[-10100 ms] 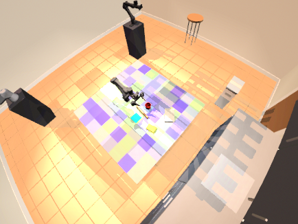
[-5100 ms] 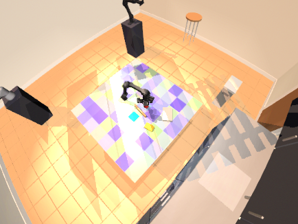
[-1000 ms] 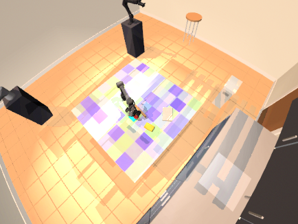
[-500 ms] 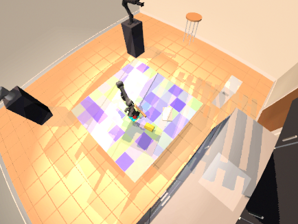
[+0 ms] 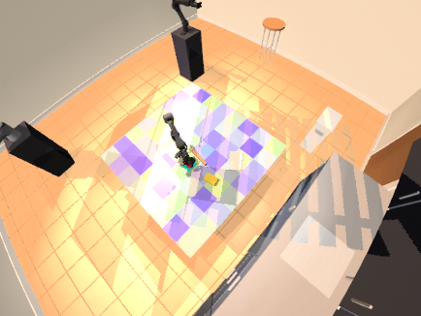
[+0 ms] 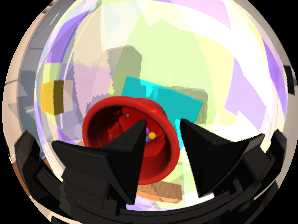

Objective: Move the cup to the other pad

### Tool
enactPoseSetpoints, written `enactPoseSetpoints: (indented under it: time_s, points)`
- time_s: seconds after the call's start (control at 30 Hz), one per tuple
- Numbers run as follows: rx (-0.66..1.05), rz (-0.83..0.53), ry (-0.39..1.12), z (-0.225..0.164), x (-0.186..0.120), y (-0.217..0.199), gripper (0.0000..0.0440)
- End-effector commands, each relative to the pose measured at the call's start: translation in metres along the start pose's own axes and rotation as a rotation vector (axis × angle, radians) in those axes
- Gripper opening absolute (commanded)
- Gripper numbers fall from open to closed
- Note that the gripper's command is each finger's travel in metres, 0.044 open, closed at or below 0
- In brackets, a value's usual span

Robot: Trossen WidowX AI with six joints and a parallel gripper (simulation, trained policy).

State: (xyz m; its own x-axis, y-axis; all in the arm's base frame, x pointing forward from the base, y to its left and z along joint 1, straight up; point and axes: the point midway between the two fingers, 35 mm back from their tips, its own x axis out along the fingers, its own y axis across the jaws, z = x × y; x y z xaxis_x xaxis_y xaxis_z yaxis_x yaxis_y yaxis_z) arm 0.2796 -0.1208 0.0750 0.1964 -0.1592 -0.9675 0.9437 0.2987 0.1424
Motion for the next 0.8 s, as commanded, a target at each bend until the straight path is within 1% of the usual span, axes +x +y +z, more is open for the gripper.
enactPoseSetpoints:
  time_s: [0.0,0.13,0.37,0.63,0.77]
  points:
    - [0.007,0.034,-0.008,0.000,-0.006,-0.001,0.0185]
    - [0.008,0.058,-0.012,0.000,-0.013,-0.003,0.0205]
    - [0.018,0.096,-0.025,0.002,-0.027,-0.006,0.0253]
    - [0.031,0.143,-0.056,0.009,-0.049,-0.008,0.0296]
    - [0.034,0.171,-0.084,0.016,-0.064,-0.007,0.0338]
